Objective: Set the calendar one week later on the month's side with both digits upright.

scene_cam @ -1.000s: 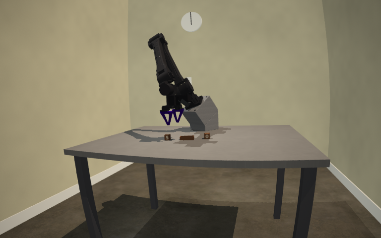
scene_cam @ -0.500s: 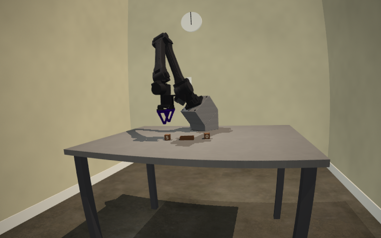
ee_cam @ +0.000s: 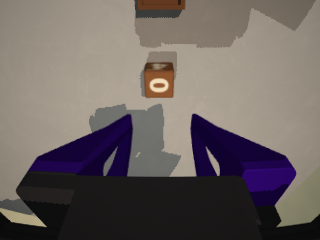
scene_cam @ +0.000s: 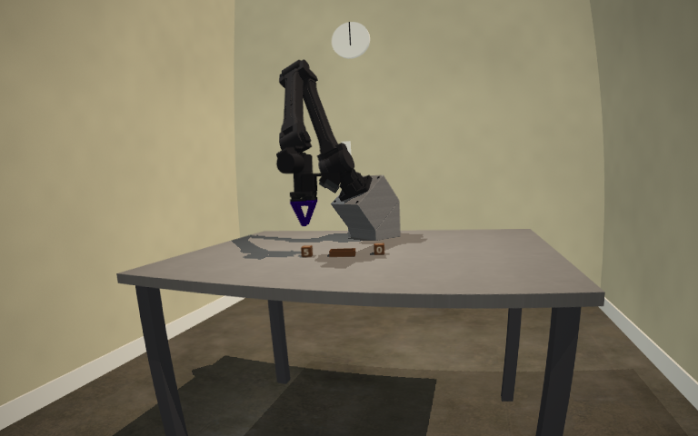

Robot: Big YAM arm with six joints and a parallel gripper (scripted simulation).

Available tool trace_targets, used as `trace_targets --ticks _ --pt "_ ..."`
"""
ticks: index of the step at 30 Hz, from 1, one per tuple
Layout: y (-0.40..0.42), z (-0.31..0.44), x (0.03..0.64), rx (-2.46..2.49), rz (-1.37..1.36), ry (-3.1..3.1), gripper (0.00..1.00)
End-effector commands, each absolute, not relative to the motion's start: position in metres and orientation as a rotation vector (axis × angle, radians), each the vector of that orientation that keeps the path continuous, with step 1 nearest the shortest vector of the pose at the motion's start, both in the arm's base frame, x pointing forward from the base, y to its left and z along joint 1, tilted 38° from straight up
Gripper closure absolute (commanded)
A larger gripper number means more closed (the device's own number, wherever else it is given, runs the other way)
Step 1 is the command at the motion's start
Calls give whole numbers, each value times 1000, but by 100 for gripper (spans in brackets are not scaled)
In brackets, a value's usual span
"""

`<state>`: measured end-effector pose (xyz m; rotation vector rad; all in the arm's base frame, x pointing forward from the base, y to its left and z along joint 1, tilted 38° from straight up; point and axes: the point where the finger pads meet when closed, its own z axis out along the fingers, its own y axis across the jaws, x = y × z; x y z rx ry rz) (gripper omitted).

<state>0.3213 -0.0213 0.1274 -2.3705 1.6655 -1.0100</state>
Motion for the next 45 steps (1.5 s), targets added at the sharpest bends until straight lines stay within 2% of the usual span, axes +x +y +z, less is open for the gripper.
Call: trace_targets --ticks 1,45 --pt "-18 129 321 -2376 -1019 1634 54" --pt "-27 115 327 -2382 -1004 1660 54"
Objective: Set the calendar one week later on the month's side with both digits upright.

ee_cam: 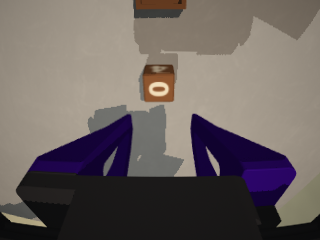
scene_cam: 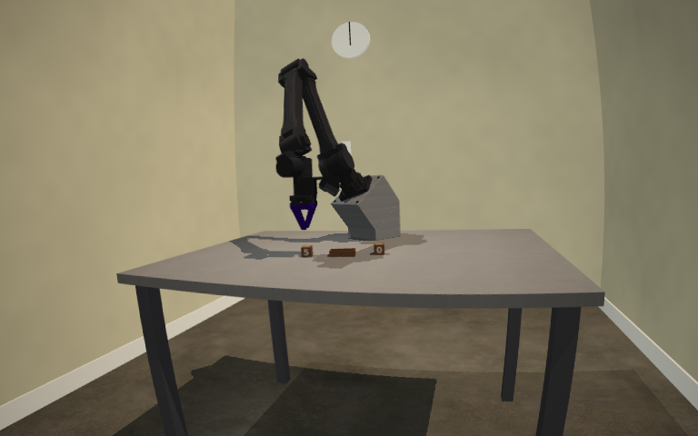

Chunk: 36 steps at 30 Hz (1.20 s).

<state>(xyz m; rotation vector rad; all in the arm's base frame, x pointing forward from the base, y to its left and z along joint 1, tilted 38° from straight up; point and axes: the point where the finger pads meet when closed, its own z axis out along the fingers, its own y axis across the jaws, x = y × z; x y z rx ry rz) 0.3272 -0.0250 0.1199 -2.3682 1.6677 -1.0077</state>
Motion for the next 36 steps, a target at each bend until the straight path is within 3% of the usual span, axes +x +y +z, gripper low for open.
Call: trace_targets --ticks 1,36 --pt "-24 114 328 -2388 -1003 1648 54" --pt "-38 86 350 -2380 -1012 1646 54"
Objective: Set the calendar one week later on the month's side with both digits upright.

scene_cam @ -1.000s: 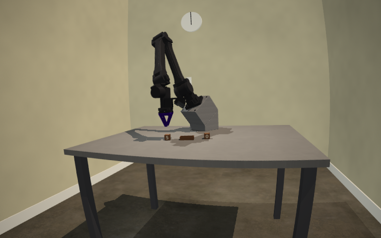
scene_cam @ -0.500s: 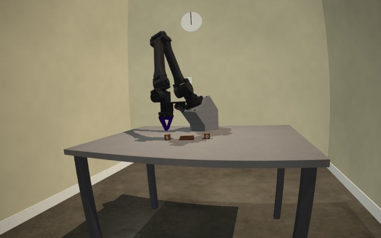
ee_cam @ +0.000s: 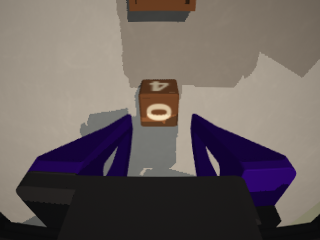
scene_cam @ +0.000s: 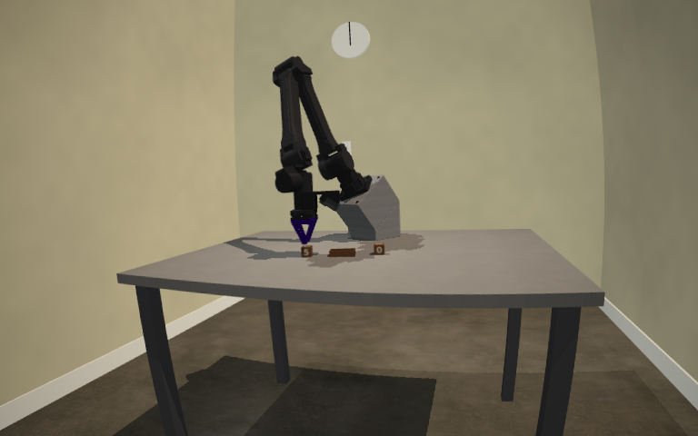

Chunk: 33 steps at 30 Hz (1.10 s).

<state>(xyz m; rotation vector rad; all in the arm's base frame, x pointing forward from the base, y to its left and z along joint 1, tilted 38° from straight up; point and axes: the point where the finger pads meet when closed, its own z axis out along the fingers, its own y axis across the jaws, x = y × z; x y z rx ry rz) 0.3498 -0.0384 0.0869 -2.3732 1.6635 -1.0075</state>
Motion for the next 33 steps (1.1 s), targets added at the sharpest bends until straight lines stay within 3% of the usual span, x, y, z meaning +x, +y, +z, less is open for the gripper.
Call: trace_targets --ticks 1,33 --pt "-39 83 350 -2385 -1005 1651 54" --pt "-40 83 349 -2382 -1005 1655 54"
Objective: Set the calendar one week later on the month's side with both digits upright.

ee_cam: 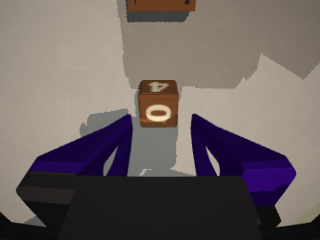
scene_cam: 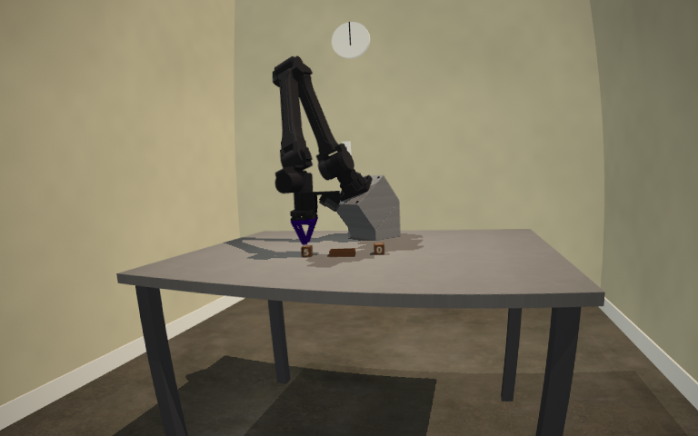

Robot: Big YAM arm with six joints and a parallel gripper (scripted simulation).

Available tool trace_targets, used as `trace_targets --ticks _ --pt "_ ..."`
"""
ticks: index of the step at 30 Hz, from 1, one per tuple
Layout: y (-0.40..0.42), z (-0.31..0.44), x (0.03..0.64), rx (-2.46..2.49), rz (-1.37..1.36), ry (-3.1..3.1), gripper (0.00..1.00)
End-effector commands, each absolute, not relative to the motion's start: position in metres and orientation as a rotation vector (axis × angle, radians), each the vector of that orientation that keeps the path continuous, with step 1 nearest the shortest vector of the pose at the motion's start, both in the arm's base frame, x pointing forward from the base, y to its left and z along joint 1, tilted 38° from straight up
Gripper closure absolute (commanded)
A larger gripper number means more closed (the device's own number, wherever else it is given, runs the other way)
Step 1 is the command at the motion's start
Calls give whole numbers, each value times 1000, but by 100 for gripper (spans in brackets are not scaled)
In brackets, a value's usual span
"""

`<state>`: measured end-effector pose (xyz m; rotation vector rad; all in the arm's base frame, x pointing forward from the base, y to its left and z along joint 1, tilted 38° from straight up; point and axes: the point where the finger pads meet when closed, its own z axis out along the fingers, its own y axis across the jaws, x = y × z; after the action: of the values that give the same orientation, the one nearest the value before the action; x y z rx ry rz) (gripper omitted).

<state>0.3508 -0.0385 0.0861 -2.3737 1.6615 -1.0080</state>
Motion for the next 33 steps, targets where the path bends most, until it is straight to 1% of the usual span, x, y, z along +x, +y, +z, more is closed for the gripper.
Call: trace_targets --ticks 1,33 --pt "-40 83 349 -2382 -1005 1655 54" --pt "-40 88 348 -2363 -1024 1649 54"
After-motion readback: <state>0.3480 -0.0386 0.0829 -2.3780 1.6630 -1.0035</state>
